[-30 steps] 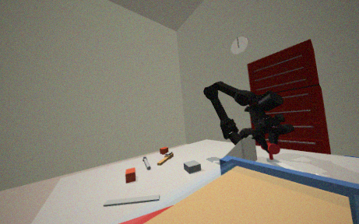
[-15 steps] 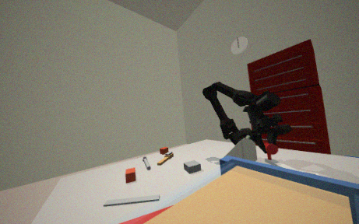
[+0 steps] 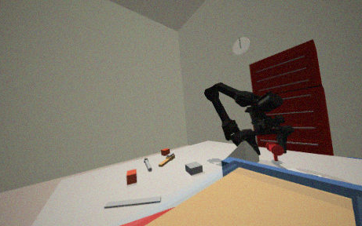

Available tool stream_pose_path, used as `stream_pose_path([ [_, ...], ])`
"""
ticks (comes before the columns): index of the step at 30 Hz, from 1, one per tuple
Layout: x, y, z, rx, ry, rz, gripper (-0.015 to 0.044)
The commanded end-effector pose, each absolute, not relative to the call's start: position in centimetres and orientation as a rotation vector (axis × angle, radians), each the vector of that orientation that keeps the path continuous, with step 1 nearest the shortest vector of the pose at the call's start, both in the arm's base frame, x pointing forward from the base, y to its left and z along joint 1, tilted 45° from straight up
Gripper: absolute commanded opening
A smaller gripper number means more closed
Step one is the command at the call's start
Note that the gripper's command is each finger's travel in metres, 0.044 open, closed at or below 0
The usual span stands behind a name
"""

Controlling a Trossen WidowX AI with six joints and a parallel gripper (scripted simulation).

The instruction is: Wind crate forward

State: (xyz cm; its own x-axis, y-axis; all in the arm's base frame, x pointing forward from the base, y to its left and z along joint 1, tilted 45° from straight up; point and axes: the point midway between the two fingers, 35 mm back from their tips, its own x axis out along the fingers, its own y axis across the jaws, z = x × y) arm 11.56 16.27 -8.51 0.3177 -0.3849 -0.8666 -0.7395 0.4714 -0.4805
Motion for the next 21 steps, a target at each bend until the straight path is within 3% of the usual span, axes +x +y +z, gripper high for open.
stream_pose_path([
  [1,11.6,17.7,-7.4,-1.120,1.289,0.316,0.0440],
  [21,8.6,21.7,1.9,-1.121,1.293,0.317,0.0440],
])
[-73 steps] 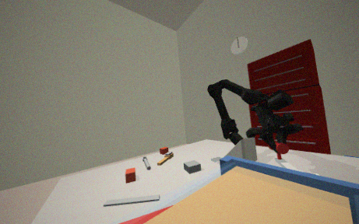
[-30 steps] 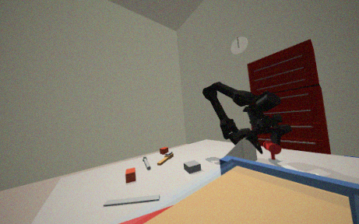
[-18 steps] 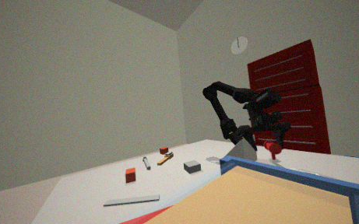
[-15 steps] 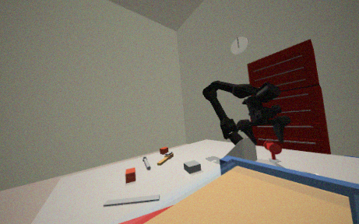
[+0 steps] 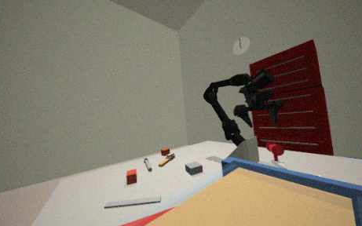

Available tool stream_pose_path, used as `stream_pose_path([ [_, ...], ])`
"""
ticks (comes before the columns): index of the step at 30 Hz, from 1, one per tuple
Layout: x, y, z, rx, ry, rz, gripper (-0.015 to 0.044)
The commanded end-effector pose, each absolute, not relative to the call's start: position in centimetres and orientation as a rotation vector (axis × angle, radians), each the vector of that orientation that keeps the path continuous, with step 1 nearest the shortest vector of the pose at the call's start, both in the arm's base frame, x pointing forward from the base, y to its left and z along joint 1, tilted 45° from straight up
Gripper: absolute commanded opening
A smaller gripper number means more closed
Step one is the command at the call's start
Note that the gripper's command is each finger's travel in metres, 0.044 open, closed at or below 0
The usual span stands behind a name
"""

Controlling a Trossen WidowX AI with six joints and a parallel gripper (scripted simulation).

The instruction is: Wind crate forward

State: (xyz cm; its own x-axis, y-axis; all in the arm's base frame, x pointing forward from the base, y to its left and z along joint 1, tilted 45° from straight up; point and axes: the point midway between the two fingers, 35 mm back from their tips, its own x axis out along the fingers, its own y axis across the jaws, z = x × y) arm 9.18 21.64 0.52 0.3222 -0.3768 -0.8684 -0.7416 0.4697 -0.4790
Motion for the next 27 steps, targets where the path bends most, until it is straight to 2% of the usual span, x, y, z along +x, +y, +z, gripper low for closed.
stream_pose_path([
  [1,8.6,21.7,1.9,-1.121,1.293,0.317,0.0440],
  [16,13.9,29.5,-2.8,-1.201,1.502,0.162,0.0440],
  [27,17.0,31.5,-7.3,-1.238,1.639,0.054,0.0440],
])
